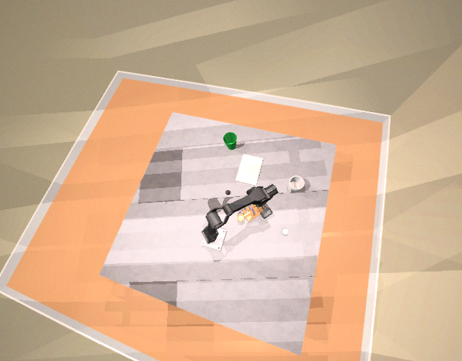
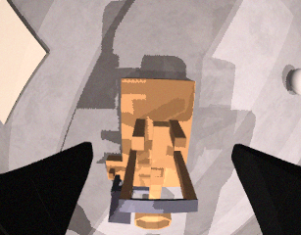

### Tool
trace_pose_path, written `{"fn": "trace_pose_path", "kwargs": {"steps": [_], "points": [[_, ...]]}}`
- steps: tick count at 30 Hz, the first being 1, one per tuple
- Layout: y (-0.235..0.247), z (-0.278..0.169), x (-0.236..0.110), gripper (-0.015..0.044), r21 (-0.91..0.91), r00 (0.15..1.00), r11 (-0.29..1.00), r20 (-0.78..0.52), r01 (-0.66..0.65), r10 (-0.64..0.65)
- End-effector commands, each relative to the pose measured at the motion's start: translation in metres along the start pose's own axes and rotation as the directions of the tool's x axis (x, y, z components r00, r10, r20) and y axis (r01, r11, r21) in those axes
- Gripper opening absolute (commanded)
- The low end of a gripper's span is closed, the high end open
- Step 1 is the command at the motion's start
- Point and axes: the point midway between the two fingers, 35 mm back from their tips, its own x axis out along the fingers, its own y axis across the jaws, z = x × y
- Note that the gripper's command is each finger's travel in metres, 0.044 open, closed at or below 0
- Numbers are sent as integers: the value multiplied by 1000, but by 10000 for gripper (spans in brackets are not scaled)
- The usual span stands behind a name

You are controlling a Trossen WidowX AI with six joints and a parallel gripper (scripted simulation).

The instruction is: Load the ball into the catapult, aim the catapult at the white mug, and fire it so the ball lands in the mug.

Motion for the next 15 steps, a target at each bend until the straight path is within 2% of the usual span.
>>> {"fn": "trace_pose_path", "kwargs": {"steps": [1,15], "points": [[0,-5,22,440,7,1000,1000,-23,2,-2],[0,-5,39,440,7,1000,1000,-23,2,-2]]}}
